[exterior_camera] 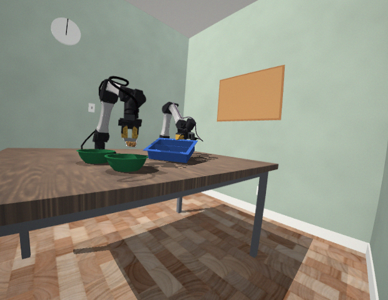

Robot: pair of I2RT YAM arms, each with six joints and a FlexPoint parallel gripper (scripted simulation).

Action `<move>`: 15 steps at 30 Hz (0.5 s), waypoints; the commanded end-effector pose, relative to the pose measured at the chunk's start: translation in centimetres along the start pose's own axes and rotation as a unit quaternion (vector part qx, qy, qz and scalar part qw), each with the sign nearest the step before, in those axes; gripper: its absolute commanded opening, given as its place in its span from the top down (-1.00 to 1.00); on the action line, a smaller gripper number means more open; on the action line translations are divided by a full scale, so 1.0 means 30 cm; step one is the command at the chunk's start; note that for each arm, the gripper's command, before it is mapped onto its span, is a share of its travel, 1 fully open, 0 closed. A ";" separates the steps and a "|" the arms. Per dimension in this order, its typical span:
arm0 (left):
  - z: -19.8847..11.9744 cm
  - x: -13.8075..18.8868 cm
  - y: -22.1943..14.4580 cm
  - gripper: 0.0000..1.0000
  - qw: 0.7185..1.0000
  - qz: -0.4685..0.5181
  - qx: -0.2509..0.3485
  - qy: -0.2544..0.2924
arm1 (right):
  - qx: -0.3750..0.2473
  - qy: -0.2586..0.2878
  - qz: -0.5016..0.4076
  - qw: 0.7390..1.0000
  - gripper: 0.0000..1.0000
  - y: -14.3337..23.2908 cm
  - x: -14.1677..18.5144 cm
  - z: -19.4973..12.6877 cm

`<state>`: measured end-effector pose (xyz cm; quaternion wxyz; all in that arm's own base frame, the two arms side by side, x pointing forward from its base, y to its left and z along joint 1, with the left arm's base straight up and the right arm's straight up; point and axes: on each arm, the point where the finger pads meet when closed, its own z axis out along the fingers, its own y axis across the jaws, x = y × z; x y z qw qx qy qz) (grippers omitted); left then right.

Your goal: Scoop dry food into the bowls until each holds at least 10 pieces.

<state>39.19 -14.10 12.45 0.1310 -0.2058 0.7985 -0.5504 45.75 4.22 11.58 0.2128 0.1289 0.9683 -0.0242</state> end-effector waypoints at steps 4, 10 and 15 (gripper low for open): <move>0.007 0.018 0.012 1.00 1.000 0.013 0.001 0.006 | -0.006 0.000 0.019 1.000 1.00 0.017 -0.029 -0.010; 0.007 0.018 0.012 1.00 1.000 0.013 0.001 0.006 | -0.014 0.003 0.057 0.998 1.00 0.022 -0.058 -0.041; 0.007 0.018 0.012 1.00 1.000 0.013 0.001 0.006 | -0.017 0.020 0.088 0.996 1.00 0.041 -0.066 -0.034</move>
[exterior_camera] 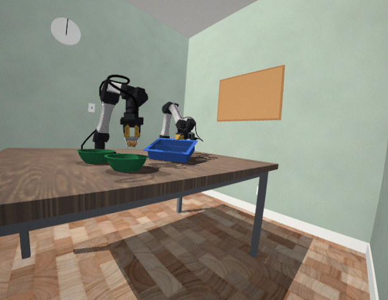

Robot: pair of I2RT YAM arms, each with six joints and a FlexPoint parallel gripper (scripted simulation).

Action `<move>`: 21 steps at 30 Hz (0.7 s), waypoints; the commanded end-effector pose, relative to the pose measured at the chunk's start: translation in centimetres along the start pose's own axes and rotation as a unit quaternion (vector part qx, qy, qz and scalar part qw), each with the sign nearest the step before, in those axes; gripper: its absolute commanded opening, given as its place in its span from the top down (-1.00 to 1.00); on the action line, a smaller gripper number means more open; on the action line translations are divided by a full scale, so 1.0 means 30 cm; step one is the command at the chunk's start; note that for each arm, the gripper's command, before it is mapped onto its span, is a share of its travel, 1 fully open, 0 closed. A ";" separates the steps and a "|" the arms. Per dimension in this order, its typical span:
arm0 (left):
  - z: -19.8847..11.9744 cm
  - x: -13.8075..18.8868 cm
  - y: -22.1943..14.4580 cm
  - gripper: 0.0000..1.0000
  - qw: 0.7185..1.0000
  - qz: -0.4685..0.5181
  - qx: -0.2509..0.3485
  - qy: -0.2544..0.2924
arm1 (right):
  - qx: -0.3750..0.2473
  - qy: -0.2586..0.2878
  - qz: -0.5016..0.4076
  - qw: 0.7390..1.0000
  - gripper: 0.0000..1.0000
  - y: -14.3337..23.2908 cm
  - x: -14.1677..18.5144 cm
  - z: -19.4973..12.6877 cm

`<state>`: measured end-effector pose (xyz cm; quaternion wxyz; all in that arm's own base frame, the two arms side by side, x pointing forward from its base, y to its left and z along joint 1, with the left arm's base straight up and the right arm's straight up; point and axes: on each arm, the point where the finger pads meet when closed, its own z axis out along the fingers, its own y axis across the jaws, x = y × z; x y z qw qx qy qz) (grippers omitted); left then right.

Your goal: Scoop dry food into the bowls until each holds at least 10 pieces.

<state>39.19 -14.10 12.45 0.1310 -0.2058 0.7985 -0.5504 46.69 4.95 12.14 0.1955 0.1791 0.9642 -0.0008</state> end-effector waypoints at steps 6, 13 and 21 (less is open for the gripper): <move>0.007 0.018 0.012 1.00 1.000 0.013 0.001 0.006 | -0.009 0.008 0.056 0.998 1.00 0.012 -0.045 -0.029; 0.007 0.018 0.012 1.00 1.000 0.013 0.001 0.006 | -0.018 0.017 0.094 0.995 1.00 0.036 -0.063 -0.055; 0.007 0.018 0.012 1.00 1.000 0.013 0.001 0.006 | -0.024 0.033 0.128 0.991 1.00 0.061 -0.070 -0.058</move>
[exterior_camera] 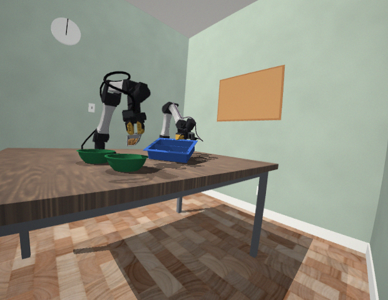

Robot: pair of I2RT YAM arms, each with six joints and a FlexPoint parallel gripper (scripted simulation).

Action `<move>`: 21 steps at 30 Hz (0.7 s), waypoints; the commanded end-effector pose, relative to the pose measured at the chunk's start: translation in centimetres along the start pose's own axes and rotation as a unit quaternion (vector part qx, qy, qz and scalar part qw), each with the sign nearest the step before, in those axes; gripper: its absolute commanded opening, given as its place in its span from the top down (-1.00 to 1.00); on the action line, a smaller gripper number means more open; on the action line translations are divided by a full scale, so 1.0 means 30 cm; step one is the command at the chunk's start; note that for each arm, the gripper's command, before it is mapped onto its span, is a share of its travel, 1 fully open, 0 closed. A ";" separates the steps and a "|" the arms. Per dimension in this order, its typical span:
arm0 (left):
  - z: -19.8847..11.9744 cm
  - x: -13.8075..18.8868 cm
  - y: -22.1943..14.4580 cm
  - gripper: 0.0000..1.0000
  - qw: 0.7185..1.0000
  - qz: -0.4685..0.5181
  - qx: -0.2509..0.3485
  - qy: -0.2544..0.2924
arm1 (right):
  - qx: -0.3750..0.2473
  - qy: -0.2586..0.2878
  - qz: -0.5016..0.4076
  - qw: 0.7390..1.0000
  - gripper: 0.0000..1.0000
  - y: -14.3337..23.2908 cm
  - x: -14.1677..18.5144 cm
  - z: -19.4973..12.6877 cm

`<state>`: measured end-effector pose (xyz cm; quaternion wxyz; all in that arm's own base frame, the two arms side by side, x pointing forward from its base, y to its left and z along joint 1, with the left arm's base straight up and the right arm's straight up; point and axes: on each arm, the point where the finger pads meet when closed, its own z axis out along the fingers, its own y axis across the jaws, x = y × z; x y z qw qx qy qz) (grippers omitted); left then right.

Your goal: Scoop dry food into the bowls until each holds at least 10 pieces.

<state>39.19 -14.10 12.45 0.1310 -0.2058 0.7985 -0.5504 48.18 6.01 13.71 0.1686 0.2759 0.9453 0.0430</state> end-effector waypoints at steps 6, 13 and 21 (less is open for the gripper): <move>0.007 0.018 0.012 1.00 1.000 0.013 0.001 0.006 | -0.009 0.014 0.059 0.998 1.00 0.017 -0.033 -0.034; 0.007 0.018 0.012 1.00 1.000 0.013 0.001 0.006 | -0.017 0.019 0.079 0.997 1.00 0.038 -0.035 -0.058; 0.007 0.018 0.012 1.00 1.000 0.013 0.001 0.006 | -0.022 0.012 0.077 0.997 1.00 0.051 -0.043 -0.060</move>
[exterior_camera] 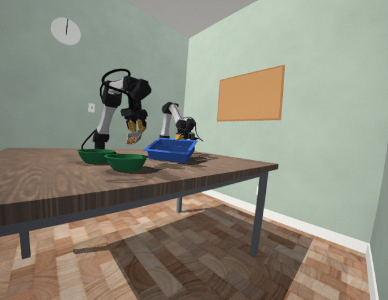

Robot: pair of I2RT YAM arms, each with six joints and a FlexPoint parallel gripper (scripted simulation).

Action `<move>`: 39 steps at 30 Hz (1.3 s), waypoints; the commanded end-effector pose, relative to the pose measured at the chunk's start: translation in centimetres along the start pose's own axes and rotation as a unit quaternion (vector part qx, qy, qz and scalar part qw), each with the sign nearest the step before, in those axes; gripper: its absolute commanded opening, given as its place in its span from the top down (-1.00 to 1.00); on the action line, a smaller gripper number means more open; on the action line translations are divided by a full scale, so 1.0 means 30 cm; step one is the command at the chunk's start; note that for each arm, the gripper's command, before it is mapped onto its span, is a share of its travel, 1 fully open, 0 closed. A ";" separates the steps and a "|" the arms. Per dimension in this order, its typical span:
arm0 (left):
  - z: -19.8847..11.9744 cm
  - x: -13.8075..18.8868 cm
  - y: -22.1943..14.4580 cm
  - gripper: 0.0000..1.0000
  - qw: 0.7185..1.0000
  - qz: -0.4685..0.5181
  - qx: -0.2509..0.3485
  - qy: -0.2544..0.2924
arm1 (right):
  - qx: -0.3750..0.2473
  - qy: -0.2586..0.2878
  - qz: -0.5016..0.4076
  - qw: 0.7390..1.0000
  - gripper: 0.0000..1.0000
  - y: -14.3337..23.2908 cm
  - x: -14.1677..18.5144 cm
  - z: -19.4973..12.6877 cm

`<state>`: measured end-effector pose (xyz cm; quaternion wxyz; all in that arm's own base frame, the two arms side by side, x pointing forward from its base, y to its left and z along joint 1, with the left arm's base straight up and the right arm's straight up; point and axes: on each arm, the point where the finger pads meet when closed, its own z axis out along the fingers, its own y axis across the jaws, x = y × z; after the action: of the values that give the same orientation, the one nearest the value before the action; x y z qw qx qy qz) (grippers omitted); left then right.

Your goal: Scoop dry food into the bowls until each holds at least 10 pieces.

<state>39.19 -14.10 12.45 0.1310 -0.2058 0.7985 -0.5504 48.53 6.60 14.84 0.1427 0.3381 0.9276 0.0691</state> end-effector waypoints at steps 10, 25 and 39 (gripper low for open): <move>0.007 0.018 0.012 1.00 1.000 0.013 0.001 0.006 | -0.017 -0.011 0.003 1.000 1.00 0.033 -0.018 -0.030; 0.007 0.018 0.012 1.00 1.000 0.013 0.001 0.006 | -0.009 -0.007 0.009 1.000 1.00 0.007 -0.020 -0.006; 0.007 0.018 0.012 1.00 1.000 0.013 0.001 0.006 | -0.021 0.006 0.057 0.998 1.00 0.019 -0.033 -0.021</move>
<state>39.19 -14.10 12.45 0.1310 -0.2058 0.7985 -0.5504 48.35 6.83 14.10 0.1256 0.3579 0.9222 0.0754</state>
